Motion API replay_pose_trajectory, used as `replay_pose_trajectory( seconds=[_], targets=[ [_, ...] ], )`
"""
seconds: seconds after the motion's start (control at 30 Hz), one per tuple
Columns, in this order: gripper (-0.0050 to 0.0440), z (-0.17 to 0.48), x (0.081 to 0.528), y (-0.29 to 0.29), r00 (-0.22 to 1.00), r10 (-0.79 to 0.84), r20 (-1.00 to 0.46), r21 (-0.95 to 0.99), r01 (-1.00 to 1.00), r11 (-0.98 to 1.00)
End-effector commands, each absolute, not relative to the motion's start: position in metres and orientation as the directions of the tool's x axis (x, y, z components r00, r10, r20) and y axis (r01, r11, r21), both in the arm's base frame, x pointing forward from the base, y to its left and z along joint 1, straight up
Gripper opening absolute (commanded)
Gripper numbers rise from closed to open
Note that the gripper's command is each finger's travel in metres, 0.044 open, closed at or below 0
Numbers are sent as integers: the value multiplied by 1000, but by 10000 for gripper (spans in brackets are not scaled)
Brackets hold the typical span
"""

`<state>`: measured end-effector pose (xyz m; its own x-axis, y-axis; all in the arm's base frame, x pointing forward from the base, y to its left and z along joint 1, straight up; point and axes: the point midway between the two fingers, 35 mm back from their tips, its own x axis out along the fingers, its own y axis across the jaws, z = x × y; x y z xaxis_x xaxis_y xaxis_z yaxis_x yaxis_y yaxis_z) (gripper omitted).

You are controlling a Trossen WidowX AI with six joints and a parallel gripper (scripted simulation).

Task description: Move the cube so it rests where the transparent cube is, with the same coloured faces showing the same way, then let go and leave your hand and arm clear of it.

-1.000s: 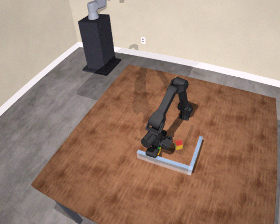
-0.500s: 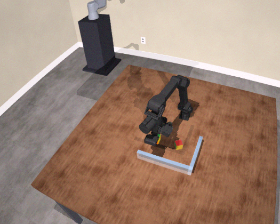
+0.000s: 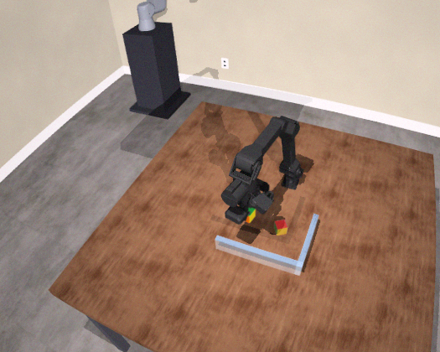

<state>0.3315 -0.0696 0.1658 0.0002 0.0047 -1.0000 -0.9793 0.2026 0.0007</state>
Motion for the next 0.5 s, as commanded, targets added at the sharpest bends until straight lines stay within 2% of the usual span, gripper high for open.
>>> replay_pose_trajectory(
  seconds=[0.0, 0.47],
  targets=[
    [0, 171, 328, -68, 22, -4, -1000, -22, -966, 259],
    [0, 158, 309, -57, 21, -4, -1000, -18, -737, 676]
  ],
)
